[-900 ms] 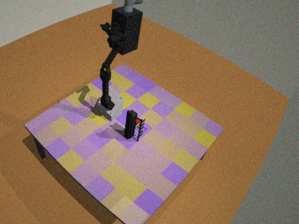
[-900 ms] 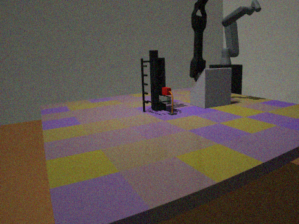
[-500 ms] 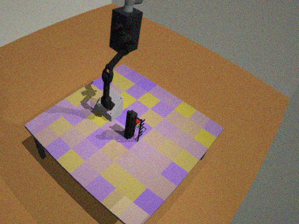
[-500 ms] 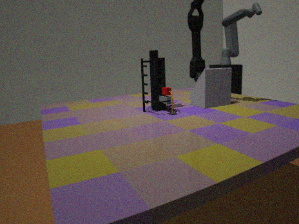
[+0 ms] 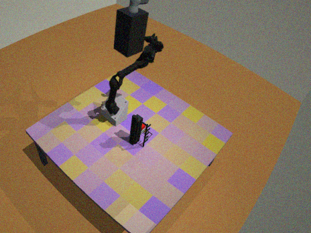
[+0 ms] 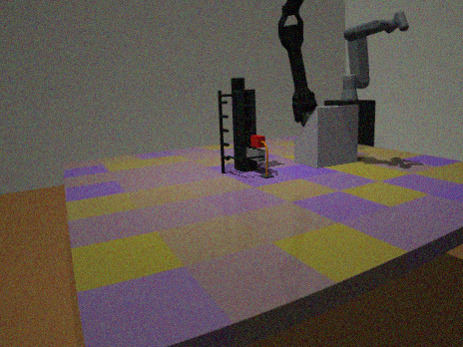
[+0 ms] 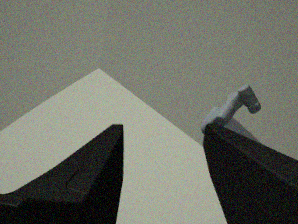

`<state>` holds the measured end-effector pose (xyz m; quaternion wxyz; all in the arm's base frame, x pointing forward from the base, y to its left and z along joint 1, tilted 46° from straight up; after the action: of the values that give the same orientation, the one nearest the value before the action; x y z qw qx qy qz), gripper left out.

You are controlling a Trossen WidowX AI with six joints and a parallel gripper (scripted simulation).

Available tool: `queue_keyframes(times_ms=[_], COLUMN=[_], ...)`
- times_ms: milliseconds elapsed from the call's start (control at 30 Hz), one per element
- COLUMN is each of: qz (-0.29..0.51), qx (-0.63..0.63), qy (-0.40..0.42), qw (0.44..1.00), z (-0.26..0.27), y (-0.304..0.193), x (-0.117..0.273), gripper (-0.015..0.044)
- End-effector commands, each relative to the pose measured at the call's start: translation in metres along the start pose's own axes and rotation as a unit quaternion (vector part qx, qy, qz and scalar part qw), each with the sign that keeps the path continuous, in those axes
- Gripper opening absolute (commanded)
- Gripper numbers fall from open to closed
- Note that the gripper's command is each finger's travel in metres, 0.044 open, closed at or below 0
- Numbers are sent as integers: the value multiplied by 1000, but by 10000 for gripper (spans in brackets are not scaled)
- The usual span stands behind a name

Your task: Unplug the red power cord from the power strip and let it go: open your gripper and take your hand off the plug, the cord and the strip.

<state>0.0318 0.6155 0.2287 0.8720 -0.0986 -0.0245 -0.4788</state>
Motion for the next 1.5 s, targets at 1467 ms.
queue_keyframes(times_ms=[1467], qz=[418], qx=[122], qy=[-764], qw=[477], z=[-333], y=[-24], x=[494], gripper=[160])
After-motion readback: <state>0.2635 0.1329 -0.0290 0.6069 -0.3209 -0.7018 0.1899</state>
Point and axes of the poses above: the point midway between the two fingers, 35 mm back from their tips, its own x axis back along the fingers, its own z axis across the jaws, y = z × x, the point moved 2 cm from there along x, back along the fingers, and after that the axes turned 15 degrees about -x, right-handed, at the moved point
